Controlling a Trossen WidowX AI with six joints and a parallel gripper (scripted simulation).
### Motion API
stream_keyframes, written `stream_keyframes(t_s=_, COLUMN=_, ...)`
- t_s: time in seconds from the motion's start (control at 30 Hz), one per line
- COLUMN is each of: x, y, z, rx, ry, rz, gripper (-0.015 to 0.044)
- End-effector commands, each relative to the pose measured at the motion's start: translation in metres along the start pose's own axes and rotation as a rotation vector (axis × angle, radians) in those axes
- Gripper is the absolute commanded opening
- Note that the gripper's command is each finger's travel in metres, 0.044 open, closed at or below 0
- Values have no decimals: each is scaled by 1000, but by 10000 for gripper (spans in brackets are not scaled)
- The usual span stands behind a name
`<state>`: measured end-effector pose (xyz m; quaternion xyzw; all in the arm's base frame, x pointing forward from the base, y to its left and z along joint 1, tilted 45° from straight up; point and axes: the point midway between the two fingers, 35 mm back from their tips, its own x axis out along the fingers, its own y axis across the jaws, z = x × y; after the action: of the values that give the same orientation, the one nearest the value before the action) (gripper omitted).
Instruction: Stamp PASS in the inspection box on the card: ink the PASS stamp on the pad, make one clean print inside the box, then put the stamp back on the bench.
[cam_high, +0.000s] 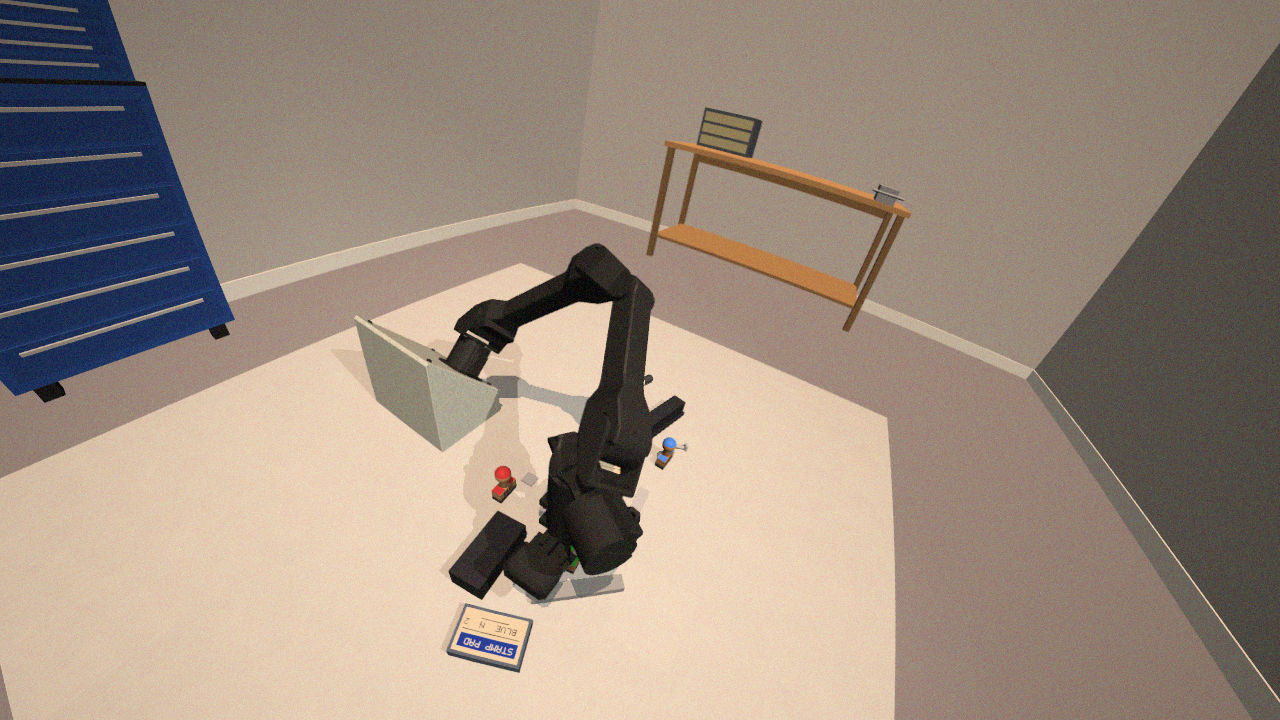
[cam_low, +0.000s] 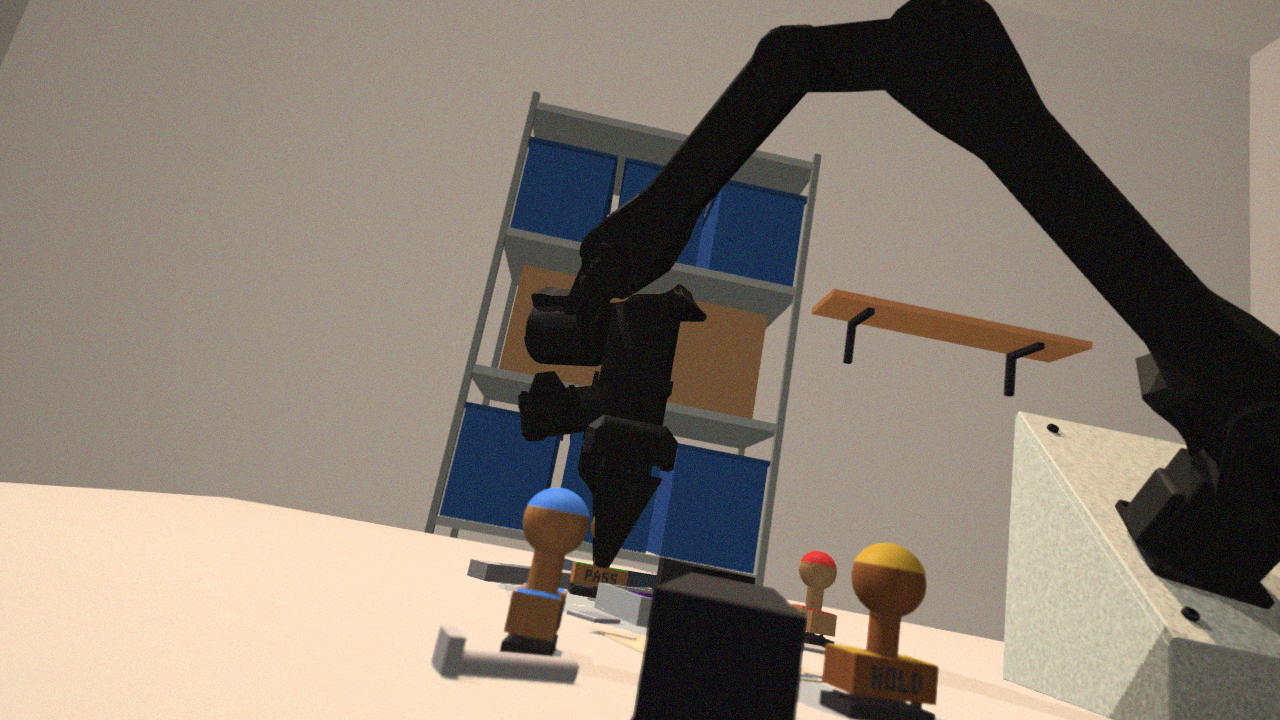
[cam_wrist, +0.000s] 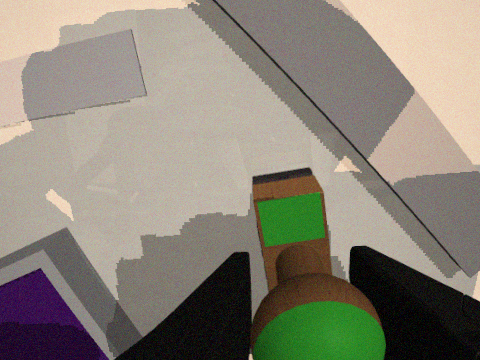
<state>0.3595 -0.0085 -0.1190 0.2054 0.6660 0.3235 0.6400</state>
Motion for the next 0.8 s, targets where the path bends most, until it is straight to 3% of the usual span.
stream_keyframes(t_s=0.0, x=0, y=0, z=0, rx=-1, ry=0, rz=0, gripper=88)
stream_keyframes(t_s=0.2, x=0, y=0, z=0, rx=-1, ry=0, rz=0, gripper=48)
stream_keyframes(t_s=0.27, x=-1, y=0, z=0, rx=-1, ry=0, rz=0, gripper=0)
stream_keyframes(t_s=0.77, x=-8, y=0, z=1, rx=-1, ry=0, rz=-1, gripper=0)
